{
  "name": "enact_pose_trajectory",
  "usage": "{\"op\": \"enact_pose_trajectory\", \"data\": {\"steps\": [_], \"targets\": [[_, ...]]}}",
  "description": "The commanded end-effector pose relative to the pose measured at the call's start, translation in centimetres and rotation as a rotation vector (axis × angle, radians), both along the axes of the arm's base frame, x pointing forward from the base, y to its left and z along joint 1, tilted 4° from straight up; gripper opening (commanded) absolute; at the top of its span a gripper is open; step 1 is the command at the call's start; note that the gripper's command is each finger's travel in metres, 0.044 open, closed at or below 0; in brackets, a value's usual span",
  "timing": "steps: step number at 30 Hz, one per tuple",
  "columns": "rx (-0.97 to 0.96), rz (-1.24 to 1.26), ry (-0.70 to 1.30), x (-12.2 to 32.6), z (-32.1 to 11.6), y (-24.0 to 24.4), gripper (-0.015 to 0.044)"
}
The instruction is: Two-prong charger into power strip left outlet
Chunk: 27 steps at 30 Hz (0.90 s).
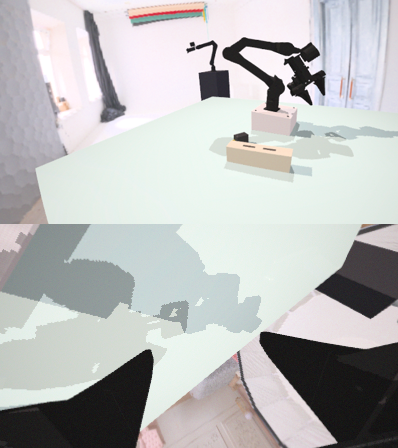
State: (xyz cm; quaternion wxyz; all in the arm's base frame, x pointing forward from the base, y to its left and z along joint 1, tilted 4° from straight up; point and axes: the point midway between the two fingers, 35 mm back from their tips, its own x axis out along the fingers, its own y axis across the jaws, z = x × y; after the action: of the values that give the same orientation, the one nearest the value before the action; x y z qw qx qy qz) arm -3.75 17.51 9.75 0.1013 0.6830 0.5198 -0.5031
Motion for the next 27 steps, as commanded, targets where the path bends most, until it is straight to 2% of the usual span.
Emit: {"op": "enact_pose_trajectory", "data": {"steps": [1,27], "targets": [[-0.019,-0.105,0.046,0.8,0.2,0.3,0.044],[-0.104,-0.719,0.269,6.1,-0.4,1.1,0.044]]}}
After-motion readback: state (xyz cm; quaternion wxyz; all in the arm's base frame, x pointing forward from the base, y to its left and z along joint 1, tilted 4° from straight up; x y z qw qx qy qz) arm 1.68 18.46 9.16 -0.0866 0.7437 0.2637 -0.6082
